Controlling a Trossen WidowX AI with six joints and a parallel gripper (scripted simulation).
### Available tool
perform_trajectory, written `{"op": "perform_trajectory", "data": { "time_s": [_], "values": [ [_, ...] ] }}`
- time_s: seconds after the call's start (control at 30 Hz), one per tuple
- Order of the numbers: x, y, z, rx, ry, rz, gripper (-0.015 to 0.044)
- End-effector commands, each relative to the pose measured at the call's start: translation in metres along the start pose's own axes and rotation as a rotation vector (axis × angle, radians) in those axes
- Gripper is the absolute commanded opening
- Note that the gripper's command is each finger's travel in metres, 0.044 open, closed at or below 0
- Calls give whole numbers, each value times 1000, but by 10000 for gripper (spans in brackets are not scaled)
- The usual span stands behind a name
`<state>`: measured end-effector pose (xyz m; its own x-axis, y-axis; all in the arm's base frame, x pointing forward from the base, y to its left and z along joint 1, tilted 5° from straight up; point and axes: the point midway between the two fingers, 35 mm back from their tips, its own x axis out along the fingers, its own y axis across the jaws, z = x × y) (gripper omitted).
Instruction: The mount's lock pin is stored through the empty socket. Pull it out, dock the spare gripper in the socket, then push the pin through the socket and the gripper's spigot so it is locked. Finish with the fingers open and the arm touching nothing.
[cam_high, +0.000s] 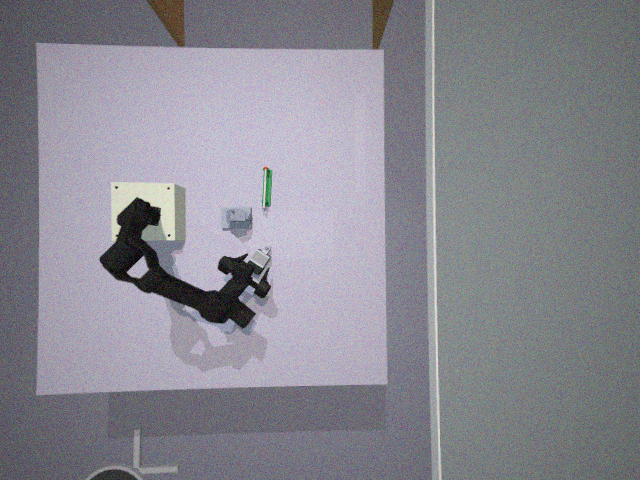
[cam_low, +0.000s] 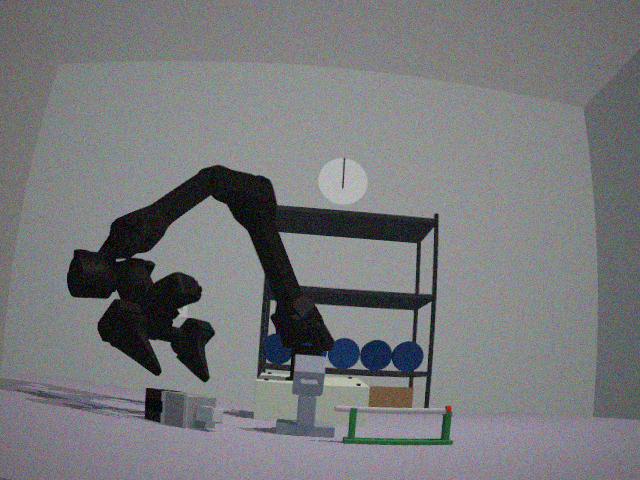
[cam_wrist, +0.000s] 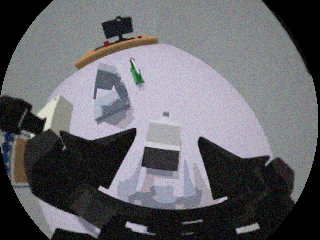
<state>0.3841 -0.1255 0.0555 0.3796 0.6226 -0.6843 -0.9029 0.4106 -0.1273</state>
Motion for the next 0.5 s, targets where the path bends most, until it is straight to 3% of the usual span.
{"op": "perform_trajectory", "data": {
  "time_s": [0.0,0.47],
  "values": [
    [9,2,-8,7,-6,8,440],
    [25,3,-24,7,-6,9,440]
  ]
}}
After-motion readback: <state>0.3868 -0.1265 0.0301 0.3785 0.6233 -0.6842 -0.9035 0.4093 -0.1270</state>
